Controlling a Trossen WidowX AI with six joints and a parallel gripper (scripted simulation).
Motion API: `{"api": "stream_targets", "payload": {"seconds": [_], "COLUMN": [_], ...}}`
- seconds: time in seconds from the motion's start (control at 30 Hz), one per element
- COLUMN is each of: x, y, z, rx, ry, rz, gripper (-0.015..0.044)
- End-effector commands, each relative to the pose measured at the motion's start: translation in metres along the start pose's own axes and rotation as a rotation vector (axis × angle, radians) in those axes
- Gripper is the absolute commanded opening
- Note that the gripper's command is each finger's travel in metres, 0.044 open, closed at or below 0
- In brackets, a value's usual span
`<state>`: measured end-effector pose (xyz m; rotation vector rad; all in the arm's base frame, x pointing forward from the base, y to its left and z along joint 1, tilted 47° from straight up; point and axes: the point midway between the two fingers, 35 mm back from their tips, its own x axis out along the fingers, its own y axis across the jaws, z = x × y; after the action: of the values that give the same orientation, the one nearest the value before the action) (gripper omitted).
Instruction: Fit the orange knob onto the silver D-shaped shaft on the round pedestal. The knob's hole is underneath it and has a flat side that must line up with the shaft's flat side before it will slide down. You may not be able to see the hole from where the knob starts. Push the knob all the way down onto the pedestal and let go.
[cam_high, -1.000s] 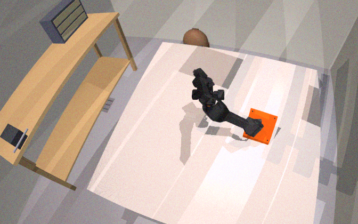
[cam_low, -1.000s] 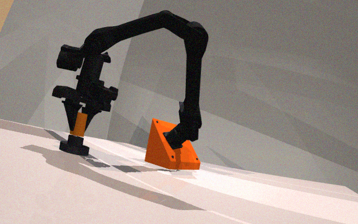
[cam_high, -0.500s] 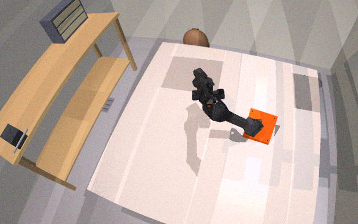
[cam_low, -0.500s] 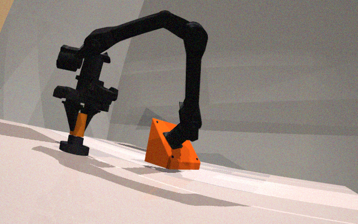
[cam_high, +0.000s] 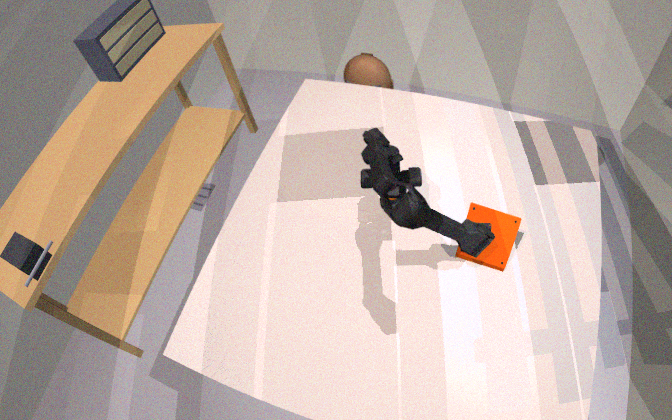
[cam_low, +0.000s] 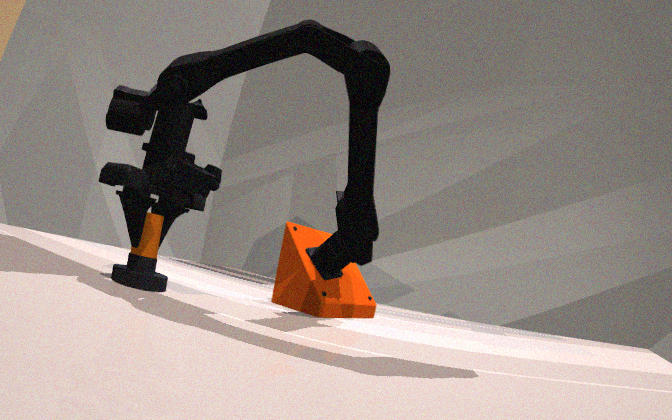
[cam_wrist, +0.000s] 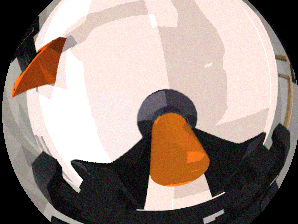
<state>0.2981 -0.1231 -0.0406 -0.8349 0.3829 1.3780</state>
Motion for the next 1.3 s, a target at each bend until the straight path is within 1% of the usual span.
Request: {"api": "stream_targets", "payload": {"seconds": [0.0,0.07,0.63,0.93,1.0,1.13,1.17,1.27], "x": [0.000,0.000,0.000,-0.003,-0.025,-0.086,-0.094,-0.097], "y": [0.000,0.000,0.000,0.000,-0.002,0.000,0.000,-0.001], "z": [0.000,0.000,0.000,0.000,-0.003,-0.001,0.000,-0.001], "rx": [-0.005,-0.005,-0.005,-0.005,-0.003,0.001,0.002,0.002], "ry": [0.000,0.000,0.000,0.001,0.008,0.006,0.004,0.004], "rz": [0.000,0.000,0.000,0.000,-0.001,0.002,0.002,0.002], "gripper": [0.0000,0.0000,0.0440,0.0440,0.0440,0.0440,0.0440,0.0440]}}
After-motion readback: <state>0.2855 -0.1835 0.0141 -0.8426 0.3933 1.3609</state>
